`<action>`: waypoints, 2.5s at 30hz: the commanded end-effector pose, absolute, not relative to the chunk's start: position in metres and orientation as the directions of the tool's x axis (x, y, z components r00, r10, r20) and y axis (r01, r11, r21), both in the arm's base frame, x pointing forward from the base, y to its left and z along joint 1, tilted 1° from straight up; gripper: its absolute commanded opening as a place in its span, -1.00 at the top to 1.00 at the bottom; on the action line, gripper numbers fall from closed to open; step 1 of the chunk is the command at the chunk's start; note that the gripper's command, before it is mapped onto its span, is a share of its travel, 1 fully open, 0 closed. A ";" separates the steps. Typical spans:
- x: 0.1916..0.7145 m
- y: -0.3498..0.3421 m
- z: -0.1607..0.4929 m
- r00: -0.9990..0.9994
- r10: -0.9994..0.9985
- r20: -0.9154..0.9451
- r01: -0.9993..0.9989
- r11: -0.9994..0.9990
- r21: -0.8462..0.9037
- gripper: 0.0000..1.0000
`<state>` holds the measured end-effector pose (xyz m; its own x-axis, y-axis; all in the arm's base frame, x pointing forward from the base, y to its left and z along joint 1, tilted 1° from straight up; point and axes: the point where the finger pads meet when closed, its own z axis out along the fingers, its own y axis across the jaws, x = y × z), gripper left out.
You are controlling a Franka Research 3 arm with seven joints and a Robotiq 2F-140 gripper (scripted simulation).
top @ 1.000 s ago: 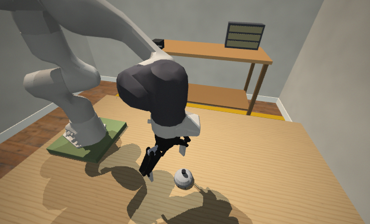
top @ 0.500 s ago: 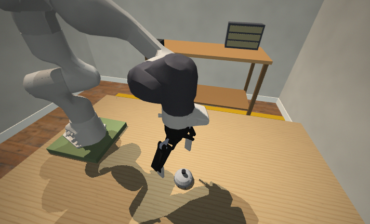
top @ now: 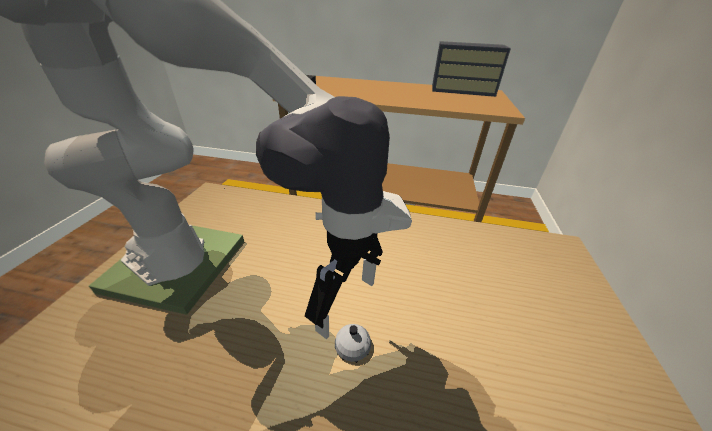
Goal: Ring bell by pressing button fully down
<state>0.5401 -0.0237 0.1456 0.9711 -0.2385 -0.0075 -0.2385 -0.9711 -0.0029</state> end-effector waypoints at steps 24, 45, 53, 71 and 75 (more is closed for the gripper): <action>0.551 -0.013 0.149 0.982 -0.187 0.020 -0.187 -0.982 0.004 1.00; 0.551 -0.013 0.149 0.982 -0.187 0.020 -0.187 -0.982 0.004 1.00; 0.551 -0.013 0.149 0.982 -0.187 0.020 -0.187 -0.982 0.004 1.00; 0.551 -0.013 0.149 0.982 -0.187 0.020 -0.187 -0.982 0.004 1.00; 0.551 -0.013 0.149 0.982 -0.187 0.020 -0.187 -0.982 0.004 1.00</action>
